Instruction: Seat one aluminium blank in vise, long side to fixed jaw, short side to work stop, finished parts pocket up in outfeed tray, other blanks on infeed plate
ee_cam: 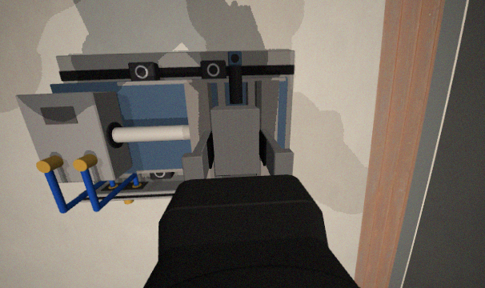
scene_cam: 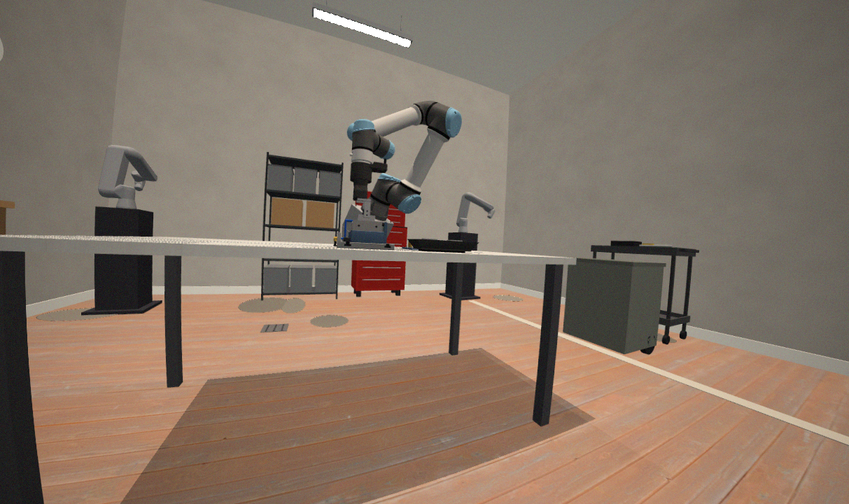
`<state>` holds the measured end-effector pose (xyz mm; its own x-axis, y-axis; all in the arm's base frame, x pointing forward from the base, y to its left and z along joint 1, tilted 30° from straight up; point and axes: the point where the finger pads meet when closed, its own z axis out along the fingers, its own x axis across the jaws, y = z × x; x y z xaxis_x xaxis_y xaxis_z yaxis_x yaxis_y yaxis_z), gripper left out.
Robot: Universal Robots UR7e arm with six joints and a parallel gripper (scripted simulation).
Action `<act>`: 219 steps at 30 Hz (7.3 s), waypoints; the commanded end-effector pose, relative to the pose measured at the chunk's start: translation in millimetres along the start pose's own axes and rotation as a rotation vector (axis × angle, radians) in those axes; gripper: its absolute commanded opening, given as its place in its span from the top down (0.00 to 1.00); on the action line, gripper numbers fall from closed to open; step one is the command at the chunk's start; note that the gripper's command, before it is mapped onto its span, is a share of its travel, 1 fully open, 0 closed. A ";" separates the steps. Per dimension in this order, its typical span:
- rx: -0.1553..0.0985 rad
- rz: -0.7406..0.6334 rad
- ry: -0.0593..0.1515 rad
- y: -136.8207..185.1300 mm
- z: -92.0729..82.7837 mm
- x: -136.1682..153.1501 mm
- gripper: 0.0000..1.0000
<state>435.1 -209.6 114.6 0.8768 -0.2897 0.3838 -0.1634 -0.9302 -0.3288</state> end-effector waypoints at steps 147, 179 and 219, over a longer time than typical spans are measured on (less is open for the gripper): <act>-0.001 0.000 0.001 -2.3 2.1 1.3 0.00; -0.001 0.000 0.001 -2.3 -27.6 1.3 0.00; -0.001 0.000 0.001 -2.4 -73.5 1.2 1.00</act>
<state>403.3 -223.9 178.9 0.8768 -0.2897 0.3839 -0.1634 -0.9302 -0.3287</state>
